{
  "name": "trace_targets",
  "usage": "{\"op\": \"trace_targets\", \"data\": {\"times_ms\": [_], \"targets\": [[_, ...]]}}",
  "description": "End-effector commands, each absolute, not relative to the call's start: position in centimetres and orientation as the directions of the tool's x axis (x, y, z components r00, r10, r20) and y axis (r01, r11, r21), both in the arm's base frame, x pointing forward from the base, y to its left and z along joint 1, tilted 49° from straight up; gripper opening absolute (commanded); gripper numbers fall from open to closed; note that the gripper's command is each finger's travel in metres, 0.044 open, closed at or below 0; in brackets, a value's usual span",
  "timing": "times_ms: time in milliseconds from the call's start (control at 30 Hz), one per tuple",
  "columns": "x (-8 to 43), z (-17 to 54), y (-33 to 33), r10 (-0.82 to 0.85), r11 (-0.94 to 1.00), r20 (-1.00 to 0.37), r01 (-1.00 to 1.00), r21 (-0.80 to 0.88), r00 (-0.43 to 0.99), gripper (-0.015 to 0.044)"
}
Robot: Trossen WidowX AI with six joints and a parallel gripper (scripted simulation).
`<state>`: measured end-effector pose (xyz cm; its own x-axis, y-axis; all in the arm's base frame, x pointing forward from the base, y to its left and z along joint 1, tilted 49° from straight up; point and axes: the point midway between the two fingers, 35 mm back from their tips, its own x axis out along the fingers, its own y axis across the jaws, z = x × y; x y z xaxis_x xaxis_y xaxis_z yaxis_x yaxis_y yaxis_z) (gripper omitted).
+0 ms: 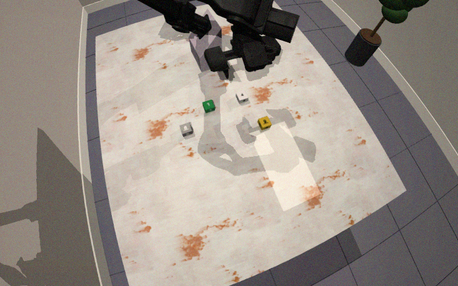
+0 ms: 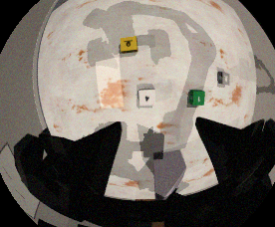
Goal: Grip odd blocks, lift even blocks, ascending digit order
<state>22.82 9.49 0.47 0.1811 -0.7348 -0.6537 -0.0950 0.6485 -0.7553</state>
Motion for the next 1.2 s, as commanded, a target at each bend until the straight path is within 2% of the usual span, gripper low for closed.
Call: {"op": "trace_targets", "data": {"times_ms": [0, 333, 733, 1167], "targets": [[22.9, 0.4, 9.8, -0.73, 0.656, -0.66, -0.087, -0.75, 0.181, 0.04], [23.1, 0.4, 9.9, -0.73, 0.656, -0.66, -0.087, -0.75, 0.181, 0.04], [34.0, -0.7, 13.6, -0.728, 0.658, -0.66, -0.082, -0.749, 0.185, 0.04], [34.2, -0.7, 13.6, -0.728, 0.658, -0.66, -0.082, -0.749, 0.185, 0.04]]}}
